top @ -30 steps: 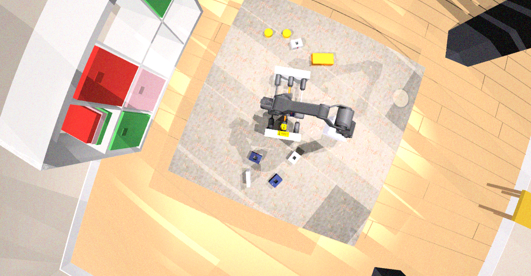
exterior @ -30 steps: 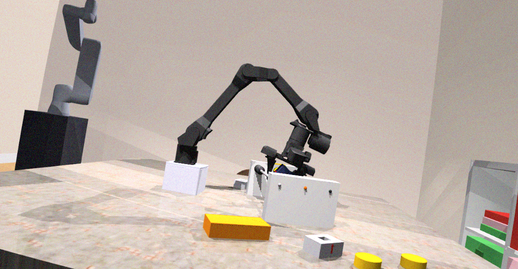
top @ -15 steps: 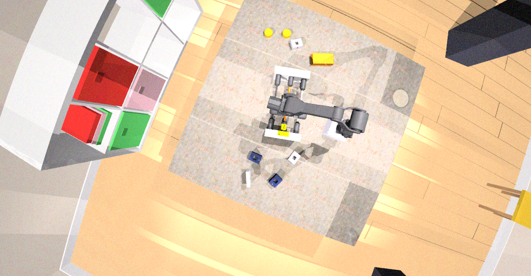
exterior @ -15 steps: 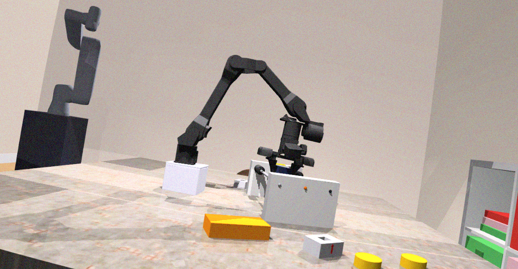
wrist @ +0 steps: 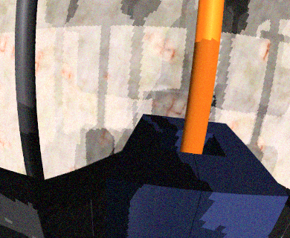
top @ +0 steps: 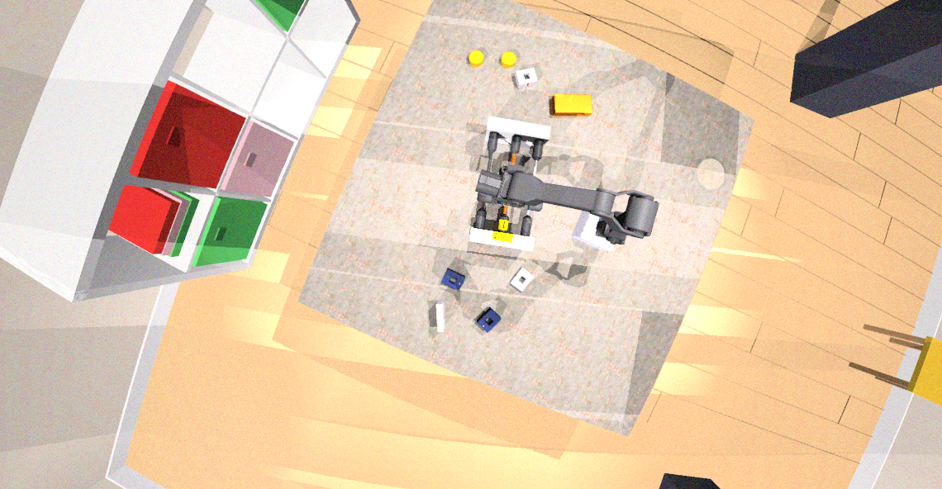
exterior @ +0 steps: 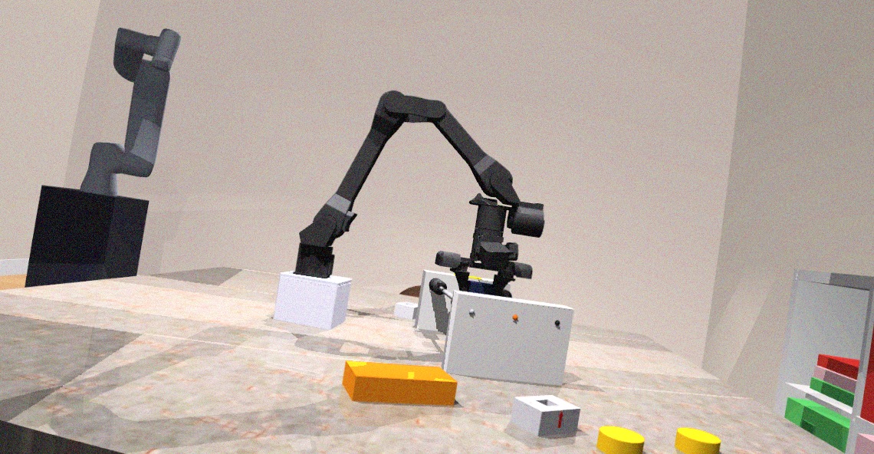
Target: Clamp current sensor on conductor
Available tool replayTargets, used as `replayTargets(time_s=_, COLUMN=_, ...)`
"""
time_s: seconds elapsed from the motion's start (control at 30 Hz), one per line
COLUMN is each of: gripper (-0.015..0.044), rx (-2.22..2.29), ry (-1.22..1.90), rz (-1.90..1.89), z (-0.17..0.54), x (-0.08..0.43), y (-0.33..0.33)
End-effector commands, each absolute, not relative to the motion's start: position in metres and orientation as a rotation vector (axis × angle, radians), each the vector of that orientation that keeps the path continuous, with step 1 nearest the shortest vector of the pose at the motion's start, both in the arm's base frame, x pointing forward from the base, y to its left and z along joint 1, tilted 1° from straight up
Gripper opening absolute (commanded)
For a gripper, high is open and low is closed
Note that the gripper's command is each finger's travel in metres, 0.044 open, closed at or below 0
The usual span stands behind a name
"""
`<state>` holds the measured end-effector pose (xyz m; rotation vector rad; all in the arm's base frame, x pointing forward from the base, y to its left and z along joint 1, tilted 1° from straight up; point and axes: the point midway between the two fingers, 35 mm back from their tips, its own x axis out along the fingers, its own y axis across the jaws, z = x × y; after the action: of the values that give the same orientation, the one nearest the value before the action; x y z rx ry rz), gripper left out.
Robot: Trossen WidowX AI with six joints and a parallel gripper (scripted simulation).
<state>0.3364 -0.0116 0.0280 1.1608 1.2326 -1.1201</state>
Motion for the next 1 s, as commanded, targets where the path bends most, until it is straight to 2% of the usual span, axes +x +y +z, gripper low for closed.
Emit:
replayTargets(time_s=0.0, gripper=0.0000, rx=1.168, ry=1.229, rz=-1.109, z=0.0273, x=0.3363, y=-0.0108)
replayTargets(time_s=0.23, gripper=0.0000, rx=1.167, ry=1.229, rz=-1.111, z=0.0224, x=0.3367, y=-0.0110)
replayTargets(time_s=0.57, gripper=0.0263, rx=1.165, ry=1.227, rz=-1.114, z=0.0271, x=0.3366, y=-0.0115)
replayTargets(time_s=0.97, gripper=0.0267, rx=1.165, ry=1.227, rz=-1.114, z=0.0271, x=0.3366, y=-0.0115)
